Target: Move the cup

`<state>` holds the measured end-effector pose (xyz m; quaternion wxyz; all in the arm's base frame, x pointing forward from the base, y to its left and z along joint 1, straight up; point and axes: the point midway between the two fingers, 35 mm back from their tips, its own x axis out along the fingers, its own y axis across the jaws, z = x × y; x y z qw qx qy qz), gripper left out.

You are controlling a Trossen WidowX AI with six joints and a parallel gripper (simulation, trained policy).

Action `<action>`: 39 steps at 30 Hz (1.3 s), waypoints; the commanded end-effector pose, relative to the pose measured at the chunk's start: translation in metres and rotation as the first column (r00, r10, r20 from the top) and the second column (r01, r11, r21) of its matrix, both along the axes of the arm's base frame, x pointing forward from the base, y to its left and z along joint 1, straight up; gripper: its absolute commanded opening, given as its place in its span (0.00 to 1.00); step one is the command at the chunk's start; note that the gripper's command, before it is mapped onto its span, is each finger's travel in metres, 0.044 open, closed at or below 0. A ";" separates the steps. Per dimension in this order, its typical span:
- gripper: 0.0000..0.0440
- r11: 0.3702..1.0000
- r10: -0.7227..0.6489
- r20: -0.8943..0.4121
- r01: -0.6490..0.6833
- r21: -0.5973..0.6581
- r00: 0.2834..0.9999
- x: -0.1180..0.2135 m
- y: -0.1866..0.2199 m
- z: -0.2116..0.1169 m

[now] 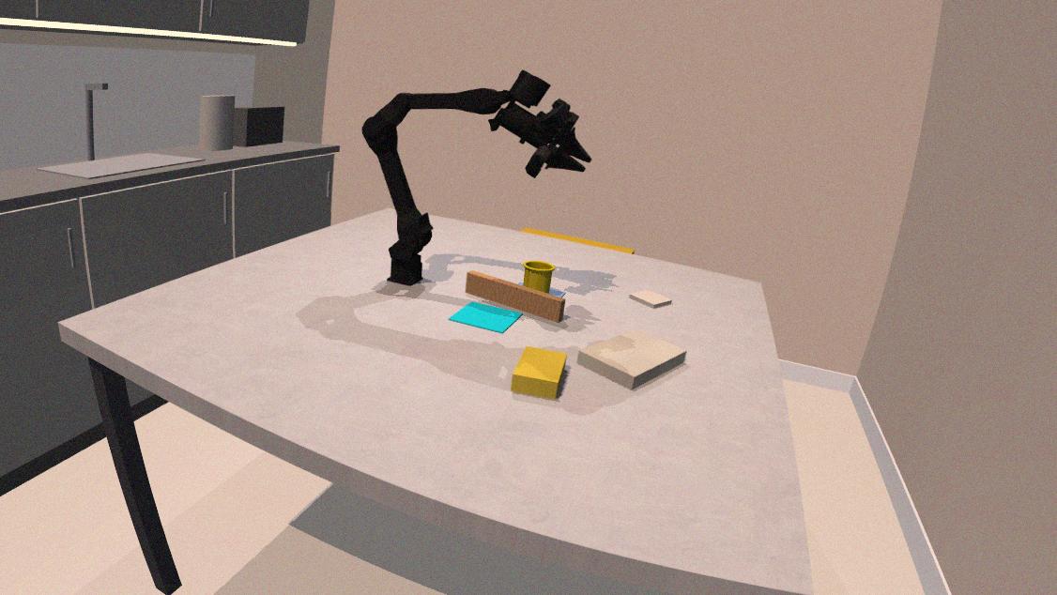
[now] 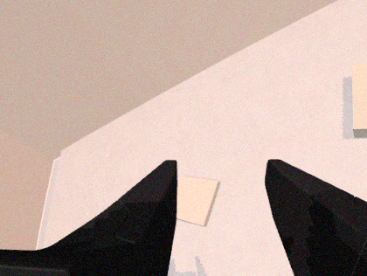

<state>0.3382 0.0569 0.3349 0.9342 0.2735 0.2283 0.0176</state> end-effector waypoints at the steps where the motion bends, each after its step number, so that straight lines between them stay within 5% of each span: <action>1: 0.36 0.999 -0.005 -0.056 0.007 0.039 0.998 0.003 0.006 -0.004; 20: 0.37 0.967 -0.068 -0.370 0.153 0.204 0.927 -0.001 0.028 -0.025; 39: 0.33 0.919 -0.163 -0.651 0.354 0.172 0.741 -0.014 0.036 -0.060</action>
